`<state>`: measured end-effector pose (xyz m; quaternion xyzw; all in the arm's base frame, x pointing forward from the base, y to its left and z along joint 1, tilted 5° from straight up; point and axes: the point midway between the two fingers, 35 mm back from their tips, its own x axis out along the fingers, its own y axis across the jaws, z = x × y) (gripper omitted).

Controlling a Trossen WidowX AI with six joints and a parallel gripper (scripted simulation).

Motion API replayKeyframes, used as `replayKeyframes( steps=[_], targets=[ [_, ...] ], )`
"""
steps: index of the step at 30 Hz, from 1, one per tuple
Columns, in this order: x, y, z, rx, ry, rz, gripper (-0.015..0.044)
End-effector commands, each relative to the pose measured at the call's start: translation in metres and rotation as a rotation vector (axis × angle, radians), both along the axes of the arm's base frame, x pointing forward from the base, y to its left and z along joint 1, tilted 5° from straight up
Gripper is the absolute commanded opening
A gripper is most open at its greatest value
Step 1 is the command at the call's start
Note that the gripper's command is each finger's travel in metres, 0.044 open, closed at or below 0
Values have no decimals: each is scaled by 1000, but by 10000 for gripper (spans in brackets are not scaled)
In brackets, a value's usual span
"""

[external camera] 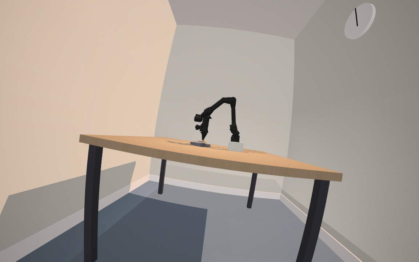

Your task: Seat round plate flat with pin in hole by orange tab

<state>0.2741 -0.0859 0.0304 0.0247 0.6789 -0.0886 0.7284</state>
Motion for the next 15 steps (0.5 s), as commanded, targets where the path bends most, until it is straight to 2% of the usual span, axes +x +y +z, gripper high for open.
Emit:
replayKeyframes(
  steps=[1, 8, 15],
  targets=[
    [-6, 2, -3, 5, 15, 1, 0],
    [-9, 4, -4, 5, 15, 1, 0],
    [-11, 7, 31, 6, 15, 1, 0]
  ],
)
